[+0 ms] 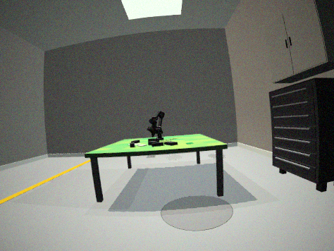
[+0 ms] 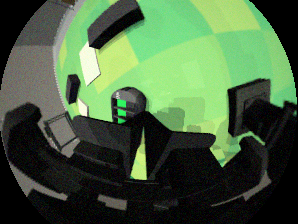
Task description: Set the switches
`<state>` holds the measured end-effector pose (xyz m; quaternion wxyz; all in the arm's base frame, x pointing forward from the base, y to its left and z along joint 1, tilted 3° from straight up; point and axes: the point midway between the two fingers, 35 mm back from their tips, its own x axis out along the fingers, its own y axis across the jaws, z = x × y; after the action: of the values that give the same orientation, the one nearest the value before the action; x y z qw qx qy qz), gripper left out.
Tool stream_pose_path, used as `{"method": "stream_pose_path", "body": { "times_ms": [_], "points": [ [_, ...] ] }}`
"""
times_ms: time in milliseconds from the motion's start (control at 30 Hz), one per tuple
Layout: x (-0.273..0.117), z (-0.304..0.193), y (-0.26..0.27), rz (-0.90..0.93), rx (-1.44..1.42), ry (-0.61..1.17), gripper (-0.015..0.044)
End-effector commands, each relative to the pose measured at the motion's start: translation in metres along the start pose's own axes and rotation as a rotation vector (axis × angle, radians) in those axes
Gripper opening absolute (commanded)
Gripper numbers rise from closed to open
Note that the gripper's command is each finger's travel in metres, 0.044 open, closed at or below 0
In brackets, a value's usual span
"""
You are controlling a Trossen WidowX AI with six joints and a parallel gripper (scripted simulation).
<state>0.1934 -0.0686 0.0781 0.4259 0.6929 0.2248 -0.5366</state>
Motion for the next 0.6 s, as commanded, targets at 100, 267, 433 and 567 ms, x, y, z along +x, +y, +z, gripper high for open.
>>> {"method": "stream_pose_path", "body": {
  "times_ms": [100,267,433,567],
  "points": [
    [0.002,-0.002,-0.004,-0.021,-0.028,0.002,0.0000],
    [0.010,-0.002,-0.006,-0.021,-0.028,0.001,0.0000],
    [0.018,-0.002,-0.008,-0.021,-0.028,0.001,0.0000],
    [0.024,-0.002,-0.009,-0.021,-0.029,0.000,0.0000]
  ]
}}
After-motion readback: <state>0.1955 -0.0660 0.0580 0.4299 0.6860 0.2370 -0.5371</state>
